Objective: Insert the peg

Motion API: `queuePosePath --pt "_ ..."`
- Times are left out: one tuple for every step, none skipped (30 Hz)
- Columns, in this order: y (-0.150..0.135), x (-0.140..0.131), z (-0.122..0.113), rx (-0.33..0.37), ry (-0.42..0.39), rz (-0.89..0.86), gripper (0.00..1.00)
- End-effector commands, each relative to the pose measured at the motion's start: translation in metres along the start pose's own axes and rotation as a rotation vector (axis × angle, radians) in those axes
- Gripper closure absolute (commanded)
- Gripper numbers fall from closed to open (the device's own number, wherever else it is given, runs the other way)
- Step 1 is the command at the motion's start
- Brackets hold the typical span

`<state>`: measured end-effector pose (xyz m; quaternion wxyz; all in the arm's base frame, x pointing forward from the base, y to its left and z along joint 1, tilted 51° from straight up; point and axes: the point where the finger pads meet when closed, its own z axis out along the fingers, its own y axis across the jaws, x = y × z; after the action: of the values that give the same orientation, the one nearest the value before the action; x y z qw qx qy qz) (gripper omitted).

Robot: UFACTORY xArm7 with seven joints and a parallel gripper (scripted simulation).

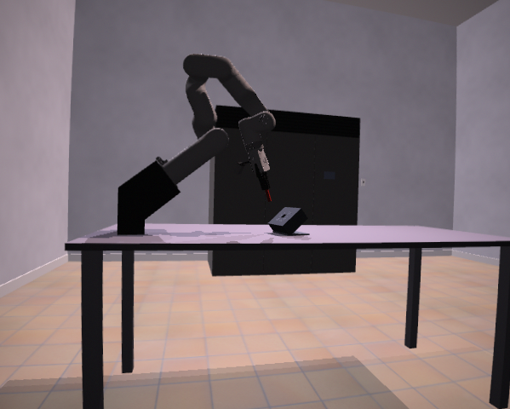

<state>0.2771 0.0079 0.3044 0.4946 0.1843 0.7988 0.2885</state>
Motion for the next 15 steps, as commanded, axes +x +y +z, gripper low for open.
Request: queuePosePath --pt "-0.004 -0.006 -0.003 -0.014 -0.015 0.036 1.00" --pt "-0.005 -0.007 -0.003 -0.016 -0.018 0.044 1.00" --pt "-0.006 -0.007 -0.004 -0.019 -0.021 0.052 1.00" --pt "-0.007 -0.008 -0.004 -0.022 -0.023 0.059 1.00" --pt "-0.008 -0.009 -0.005 -0.024 -0.026 0.067 1.00" --pt "-0.009 -0.010 -0.005 -0.027 -0.029 0.075 1.00" --pt "-0.010 -0.011 -0.006 -0.030 -0.031 0.083 1.00" --pt "-0.011 -0.011 -0.006 -0.033 -0.034 0.090 1.00" --pt "-0.012 -0.012 -0.006 -0.035 -0.036 0.098 1.00" --pt "-0.012 -0.012 -0.006 -0.035 -0.036 0.098 1.00" --pt "-0.012 -0.012 -0.006 -0.035 -0.036 0.098 1.00" --pt "-0.013 -0.013 -0.007 -0.038 -0.039 0.106 1.00" --pt "-0.014 -0.014 -0.007 -0.041 -0.041 0.113 1.00" --pt "-0.015 -0.014 -0.008 -0.044 -0.043 0.121 1.00" --pt "-0.016 -0.015 -0.008 -0.047 -0.046 0.129 1.00"
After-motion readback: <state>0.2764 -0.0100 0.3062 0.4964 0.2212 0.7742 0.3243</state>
